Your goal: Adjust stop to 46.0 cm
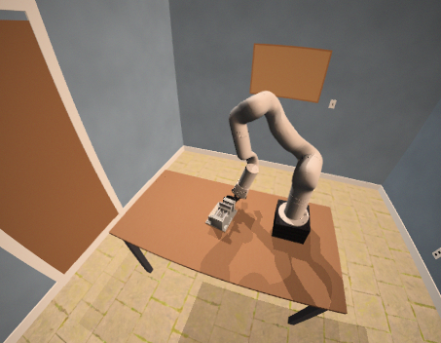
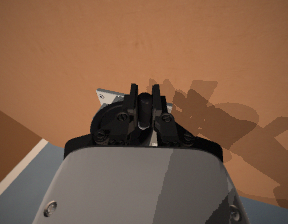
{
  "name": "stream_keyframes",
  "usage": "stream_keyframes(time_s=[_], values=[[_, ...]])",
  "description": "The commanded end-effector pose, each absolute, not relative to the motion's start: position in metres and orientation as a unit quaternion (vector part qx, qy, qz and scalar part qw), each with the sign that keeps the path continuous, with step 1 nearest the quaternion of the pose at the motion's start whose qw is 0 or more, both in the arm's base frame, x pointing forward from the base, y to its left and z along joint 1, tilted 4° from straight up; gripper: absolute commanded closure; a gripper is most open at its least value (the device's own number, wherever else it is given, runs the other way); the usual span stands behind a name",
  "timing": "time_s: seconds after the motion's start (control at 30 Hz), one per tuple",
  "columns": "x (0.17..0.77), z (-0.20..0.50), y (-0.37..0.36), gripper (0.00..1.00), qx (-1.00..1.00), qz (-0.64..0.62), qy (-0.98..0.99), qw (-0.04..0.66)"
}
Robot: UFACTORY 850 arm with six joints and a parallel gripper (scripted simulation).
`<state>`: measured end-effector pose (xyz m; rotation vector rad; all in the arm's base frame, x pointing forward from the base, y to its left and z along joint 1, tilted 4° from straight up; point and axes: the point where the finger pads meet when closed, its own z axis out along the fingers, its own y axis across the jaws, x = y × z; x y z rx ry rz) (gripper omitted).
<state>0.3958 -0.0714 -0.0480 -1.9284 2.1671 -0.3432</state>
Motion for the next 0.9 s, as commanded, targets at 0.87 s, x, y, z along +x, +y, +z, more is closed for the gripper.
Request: stream_keyframes(time_s=[0.87], values=[[0.42, -0.013, -0.075, 0.94, -0.656, -0.117, 0.737, 0.111]])
